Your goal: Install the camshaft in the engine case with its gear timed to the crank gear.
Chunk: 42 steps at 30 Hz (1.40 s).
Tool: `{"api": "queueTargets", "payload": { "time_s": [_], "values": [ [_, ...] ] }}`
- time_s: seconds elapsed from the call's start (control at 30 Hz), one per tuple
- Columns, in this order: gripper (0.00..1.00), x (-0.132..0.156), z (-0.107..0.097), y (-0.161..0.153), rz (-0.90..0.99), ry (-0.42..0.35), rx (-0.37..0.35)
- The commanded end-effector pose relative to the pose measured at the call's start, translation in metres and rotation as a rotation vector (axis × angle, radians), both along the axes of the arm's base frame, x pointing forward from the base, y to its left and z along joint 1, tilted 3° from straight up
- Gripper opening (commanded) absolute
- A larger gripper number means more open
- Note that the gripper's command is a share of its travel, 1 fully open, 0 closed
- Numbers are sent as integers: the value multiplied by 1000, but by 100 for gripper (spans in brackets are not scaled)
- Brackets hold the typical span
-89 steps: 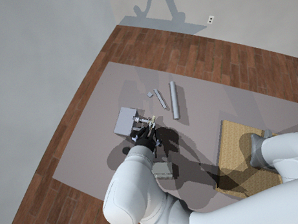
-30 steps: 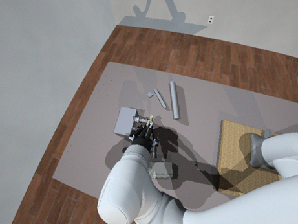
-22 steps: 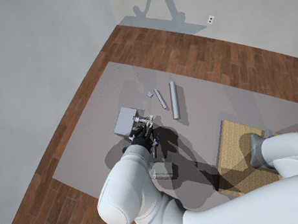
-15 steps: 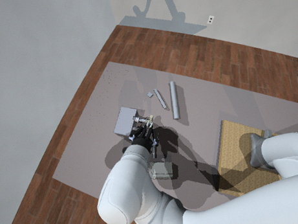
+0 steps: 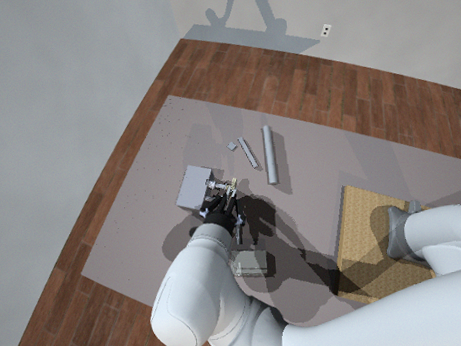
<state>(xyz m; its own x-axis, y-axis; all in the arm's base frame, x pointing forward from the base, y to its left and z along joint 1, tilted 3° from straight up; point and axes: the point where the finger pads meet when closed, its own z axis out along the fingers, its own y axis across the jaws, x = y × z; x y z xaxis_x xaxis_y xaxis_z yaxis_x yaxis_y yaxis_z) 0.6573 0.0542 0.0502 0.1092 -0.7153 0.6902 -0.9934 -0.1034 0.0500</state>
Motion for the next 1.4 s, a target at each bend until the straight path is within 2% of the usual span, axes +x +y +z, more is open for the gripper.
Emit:
{"api": "queueTargets", "payload": {
  "time_s": [0.0, 1.37],
  "values": [
    [5, 0, 0, 0, 0, 0, 0],
    [5, 21, -1, 2, 0, 0, 0]
  ]
}}
